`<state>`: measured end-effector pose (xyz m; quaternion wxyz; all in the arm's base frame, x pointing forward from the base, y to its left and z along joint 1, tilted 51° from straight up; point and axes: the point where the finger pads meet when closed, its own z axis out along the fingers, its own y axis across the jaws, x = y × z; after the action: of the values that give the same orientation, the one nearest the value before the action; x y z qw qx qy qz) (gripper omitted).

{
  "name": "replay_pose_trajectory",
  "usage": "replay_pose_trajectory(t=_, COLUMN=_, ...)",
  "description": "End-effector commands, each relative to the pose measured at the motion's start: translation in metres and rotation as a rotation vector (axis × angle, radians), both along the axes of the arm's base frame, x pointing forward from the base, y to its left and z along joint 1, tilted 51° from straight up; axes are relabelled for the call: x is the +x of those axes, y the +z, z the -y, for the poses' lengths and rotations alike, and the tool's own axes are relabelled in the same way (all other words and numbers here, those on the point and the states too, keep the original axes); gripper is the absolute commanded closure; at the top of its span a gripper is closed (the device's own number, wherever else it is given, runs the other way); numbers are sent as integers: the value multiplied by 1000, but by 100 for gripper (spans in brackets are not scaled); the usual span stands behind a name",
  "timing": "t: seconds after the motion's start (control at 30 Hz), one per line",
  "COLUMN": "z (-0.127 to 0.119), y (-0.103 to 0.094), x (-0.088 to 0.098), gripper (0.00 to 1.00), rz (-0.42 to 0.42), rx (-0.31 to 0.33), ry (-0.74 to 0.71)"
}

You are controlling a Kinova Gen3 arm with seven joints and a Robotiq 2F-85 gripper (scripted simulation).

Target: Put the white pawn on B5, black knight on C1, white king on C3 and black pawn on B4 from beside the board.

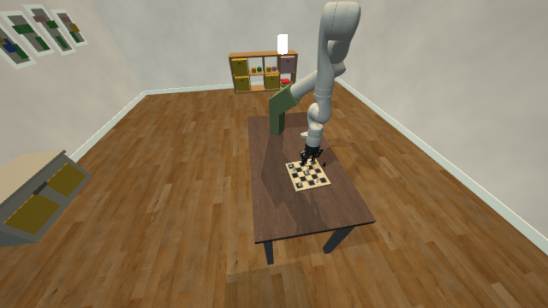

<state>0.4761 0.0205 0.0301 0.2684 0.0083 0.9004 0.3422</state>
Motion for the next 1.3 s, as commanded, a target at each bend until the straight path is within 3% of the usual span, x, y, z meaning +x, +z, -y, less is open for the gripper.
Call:
replay_pose_trajectory(t=0.0, z=18, y=13, x=-7, gripper=59, rz=-3, rx=-7, ry=-18)
replay_pose_trajectory(t=0.37, z=27, y=21, x=-10, gripper=59, rz=3, rx=-14, ry=-26)
replay_pose_trajectory(t=0.4, z=26, y=20, x=-10, gripper=0, rz=1, rx=-9, ry=-26)
replay_pose_trajectory(t=1.1, z=26, y=20, x=-10, gripper=0, rz=0, rx=-9, ry=-28)
replay_pose_trajectory(t=1.27, z=9, y=25, x=-9, gripper=0, rz=-19, rx=17, ry=-49)
